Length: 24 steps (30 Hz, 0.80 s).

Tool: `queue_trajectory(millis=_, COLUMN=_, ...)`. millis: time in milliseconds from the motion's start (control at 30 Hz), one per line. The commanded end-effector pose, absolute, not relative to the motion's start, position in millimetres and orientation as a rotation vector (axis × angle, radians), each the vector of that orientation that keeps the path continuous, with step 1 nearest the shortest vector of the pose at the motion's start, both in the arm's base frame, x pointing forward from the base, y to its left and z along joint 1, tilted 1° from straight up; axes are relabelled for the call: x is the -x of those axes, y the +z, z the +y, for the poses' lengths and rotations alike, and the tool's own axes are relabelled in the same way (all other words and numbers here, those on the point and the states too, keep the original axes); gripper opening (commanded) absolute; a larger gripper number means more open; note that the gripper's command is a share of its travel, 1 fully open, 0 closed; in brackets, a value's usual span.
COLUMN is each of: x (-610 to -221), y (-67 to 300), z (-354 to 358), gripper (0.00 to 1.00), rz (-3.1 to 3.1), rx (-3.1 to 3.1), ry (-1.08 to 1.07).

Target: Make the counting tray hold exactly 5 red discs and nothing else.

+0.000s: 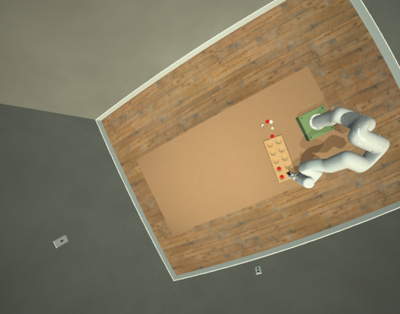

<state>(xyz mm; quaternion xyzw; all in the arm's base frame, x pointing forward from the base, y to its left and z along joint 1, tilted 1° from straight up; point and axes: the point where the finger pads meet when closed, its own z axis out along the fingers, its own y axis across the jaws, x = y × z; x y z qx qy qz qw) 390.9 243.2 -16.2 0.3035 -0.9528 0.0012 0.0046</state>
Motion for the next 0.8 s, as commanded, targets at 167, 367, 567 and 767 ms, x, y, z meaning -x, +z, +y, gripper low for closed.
queue_trajectory(millis=167, x=-394, y=47, z=244, gripper=0.33, rz=-2.99, rx=-0.952, ry=0.002)
queue_trajectory(millis=367, x=-394, y=84, z=243, gripper=0.33, rz=-2.989, rx=-0.952, ry=0.002)
queue_trajectory(millis=567, x=-394, y=84, z=243, gripper=0.47, rz=-2.989, rx=-0.952, ry=0.002)
queue_trajectory(millis=767, x=-394, y=84, z=243, gripper=0.47, rz=-2.989, rx=-0.952, ry=0.002)
